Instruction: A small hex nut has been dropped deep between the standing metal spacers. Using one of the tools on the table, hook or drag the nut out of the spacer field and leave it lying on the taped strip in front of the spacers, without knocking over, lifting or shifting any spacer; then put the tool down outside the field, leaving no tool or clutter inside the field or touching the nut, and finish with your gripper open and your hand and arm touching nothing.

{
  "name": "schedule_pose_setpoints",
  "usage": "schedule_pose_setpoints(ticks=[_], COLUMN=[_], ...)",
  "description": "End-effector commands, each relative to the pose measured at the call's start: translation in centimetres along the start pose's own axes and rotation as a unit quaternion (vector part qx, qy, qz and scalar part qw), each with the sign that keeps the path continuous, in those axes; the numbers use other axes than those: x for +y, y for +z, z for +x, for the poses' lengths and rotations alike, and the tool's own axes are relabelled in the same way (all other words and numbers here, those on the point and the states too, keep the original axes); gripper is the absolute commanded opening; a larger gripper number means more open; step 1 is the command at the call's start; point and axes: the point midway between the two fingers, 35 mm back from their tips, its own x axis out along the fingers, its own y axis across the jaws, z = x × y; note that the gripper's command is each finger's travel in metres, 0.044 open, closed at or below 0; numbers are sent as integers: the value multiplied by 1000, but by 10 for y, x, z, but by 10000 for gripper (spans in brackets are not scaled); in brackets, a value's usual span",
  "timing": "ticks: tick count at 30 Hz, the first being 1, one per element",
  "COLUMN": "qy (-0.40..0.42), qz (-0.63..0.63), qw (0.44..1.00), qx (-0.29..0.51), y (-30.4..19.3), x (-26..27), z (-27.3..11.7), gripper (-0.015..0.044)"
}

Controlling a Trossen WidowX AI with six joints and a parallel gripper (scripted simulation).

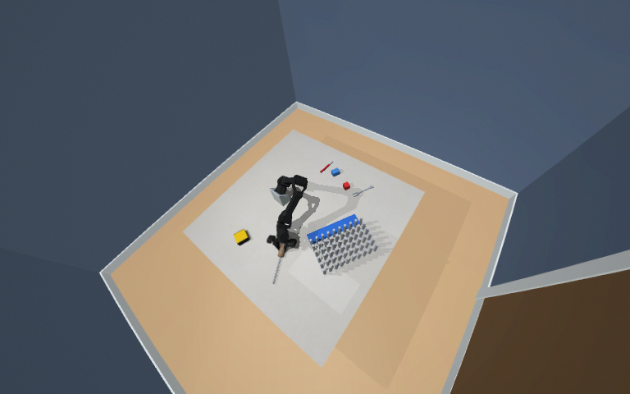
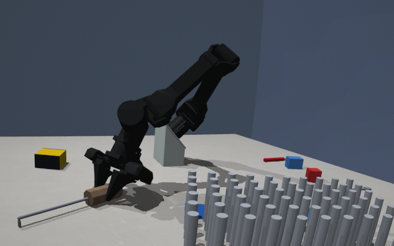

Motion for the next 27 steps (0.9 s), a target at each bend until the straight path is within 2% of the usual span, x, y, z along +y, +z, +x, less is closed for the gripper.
schedule_pose_setpoints(ticks=[1, 4, 9, 25, 27], qy=[1, 1, 2, 4, 4], qz=[2, 2, 1, -1, -1], qw=[1000, 1000, 1000, 1000, 1000], qx=[0, 0, 1, 3, 3], y=[1, 1, -21, -95, -97], x=[0, 0, -2, 0, 1], z=[0, 0, -18, -136, -142], gripper=[148, 128, 0, 0, 0])
